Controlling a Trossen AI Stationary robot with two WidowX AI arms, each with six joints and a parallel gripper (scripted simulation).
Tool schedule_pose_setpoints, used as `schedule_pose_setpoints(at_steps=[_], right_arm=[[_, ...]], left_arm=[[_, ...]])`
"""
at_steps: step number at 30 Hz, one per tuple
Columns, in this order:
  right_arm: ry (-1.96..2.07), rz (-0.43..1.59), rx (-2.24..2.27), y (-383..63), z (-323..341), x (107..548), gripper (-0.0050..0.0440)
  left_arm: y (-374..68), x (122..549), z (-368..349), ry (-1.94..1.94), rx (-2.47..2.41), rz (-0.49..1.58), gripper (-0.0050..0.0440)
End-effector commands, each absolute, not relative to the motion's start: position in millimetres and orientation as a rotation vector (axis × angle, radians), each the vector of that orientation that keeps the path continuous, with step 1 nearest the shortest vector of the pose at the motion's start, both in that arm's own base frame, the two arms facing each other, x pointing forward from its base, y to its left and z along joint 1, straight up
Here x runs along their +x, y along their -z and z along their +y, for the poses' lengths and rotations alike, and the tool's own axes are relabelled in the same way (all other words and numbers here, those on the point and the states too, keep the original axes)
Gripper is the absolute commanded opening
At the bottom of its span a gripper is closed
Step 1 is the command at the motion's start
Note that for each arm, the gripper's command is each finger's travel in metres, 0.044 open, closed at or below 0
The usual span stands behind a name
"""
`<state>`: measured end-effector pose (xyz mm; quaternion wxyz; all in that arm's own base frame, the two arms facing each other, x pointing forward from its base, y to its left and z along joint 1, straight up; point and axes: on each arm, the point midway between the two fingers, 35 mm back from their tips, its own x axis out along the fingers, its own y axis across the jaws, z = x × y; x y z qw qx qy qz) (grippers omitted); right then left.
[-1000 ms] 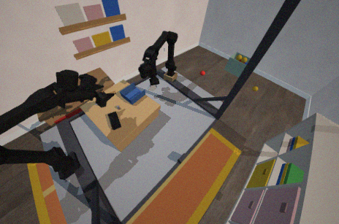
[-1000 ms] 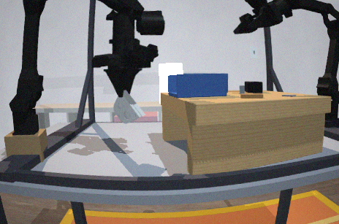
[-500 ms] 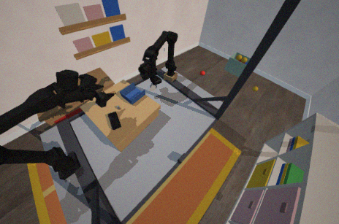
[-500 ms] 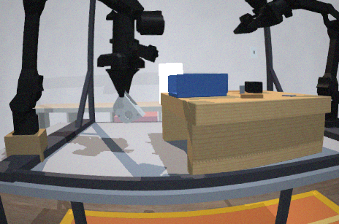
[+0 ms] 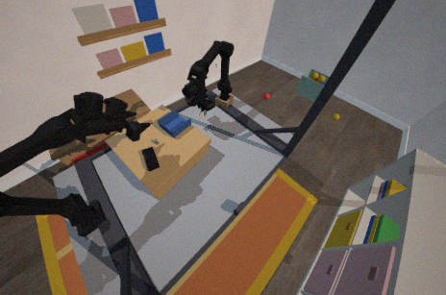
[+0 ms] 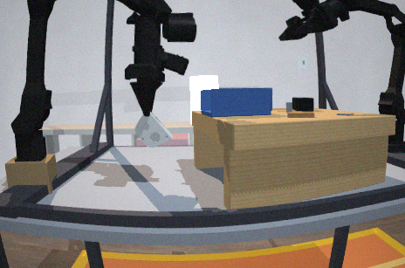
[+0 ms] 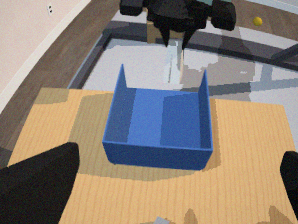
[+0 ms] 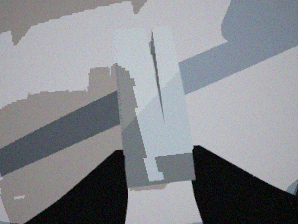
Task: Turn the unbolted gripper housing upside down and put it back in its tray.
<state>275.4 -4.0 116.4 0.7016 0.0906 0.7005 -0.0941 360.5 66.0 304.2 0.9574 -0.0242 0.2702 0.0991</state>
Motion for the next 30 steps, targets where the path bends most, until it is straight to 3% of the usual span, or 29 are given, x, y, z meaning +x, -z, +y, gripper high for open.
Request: schedule_pose_setpoints(at_steps=[1,30], right_arm=[[0.163,1.545,0.165,-121.6,-3.3,276.4,0.0110],[-0.201,1.542,-0.206,-121.5,-3.6,275.7,0.0110]], left_arm=[[-313.9,358.8,65.4,-0.200,-0.054,0.521,0.0439],[-313.9,358.8,65.4,-0.200,-0.054,0.521,0.0439]])
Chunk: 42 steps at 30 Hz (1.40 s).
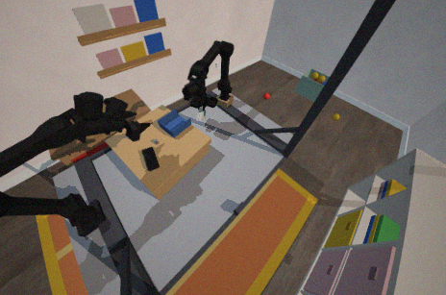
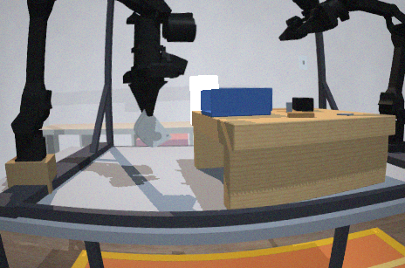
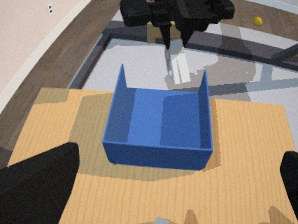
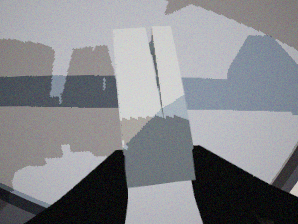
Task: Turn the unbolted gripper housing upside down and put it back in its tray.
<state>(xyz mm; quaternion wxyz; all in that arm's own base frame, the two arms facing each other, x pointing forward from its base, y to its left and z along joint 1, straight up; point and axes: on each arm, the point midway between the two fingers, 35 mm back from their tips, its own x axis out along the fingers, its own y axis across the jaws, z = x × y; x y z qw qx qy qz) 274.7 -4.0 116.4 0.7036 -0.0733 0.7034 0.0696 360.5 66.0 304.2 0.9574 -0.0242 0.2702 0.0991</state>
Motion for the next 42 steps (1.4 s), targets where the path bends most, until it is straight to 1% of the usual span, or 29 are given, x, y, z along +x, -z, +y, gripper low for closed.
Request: schedule_pose_setpoints(at_steps=[1,42], right_arm=[[-0.214,1.540,-0.219,-121.5,-3.6,275.7,0.0110],[-0.682,1.440,-0.696,-121.5,-4.4,275.2,0.0110]], left_arm=[[-313.9,358.8,65.4,-0.200,-0.054,0.521,0.0439],[-313.9,358.8,65.4,-0.200,-0.054,0.521,0.0439]])
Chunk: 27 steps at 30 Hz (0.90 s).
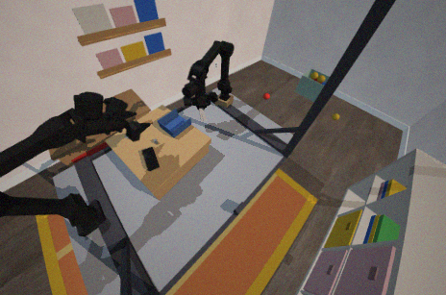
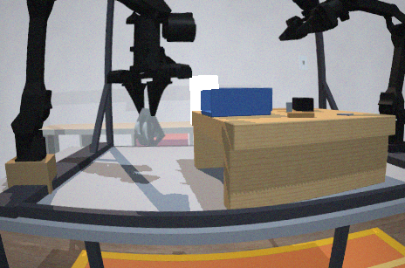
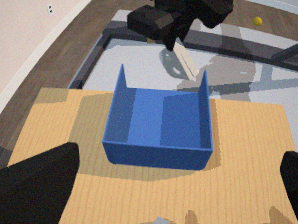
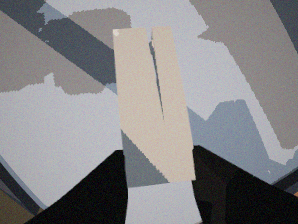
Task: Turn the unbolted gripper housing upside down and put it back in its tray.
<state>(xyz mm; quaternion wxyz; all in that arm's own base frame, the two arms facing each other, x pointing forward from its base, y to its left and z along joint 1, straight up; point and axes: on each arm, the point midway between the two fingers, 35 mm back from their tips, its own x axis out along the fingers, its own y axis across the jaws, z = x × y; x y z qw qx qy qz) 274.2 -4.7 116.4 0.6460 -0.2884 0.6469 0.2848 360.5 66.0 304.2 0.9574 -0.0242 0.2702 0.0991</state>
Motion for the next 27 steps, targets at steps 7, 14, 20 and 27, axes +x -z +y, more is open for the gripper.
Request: schedule_pose_setpoints(at_steps=[7,14,20,27], right_arm=[[-0.774,1.408,-0.790,-121.5,-4.6,275.2,0.0110],[-0.840,1.381,-0.857,-121.5,-4.7,275.2,0.0110],[-0.918,1.347,-0.937,-121.5,-4.8,275.2,0.0110],[-1.009,1.302,-1.030,-121.5,-5.0,275.2,0.0110]], left_arm=[[-313.9,358.8,65.4,-0.200,-0.054,0.521,0.0439],[-313.9,358.8,65.4,-0.200,-0.054,0.521,0.0439],[-313.9,358.8,65.4,-0.200,-0.054,0.521,0.0439],[-313.9,358.8,65.4,-0.200,-0.054,0.521,0.0439]])
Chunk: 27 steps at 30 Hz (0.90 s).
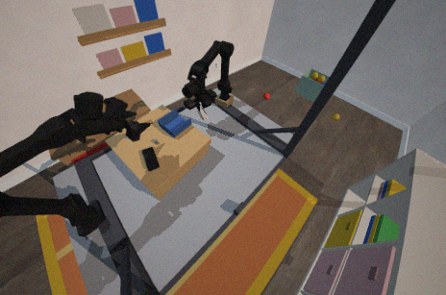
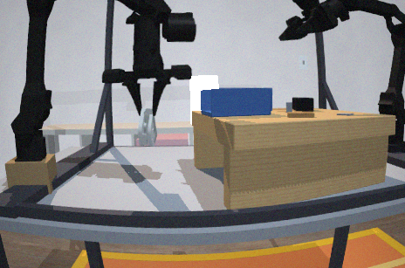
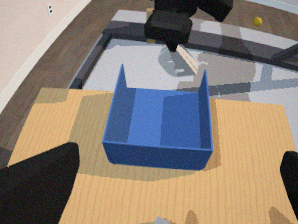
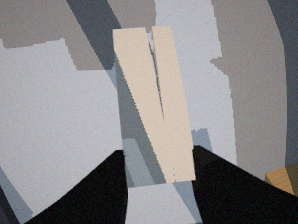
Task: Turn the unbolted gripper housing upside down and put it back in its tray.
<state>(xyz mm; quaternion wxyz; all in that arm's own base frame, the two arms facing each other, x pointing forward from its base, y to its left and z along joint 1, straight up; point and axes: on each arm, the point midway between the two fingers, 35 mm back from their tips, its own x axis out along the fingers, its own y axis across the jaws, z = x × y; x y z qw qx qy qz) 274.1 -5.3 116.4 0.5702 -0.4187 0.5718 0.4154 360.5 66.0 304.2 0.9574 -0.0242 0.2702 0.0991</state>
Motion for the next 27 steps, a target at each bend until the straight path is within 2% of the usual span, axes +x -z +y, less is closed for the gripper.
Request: schedule_pose_setpoints(at_steps=[1,13,27], right_arm=[[-1.022,1.296,-1.043,-121.5,-5.0,275.2,0.0110],[-1.104,1.250,-1.127,-121.5,-5.2,275.2,0.0110],[-0.969,1.125,-1.214,-120.9,-4.6,270.6,0.0110]], left_arm=[[-313.9,358.8,65.4,-0.200,-0.054,0.521,0.0439],[-313.9,358.8,65.4,-0.200,-0.054,0.521,0.0439],[-313.9,358.8,65.4,-0.200,-0.054,0.521,0.0439]])
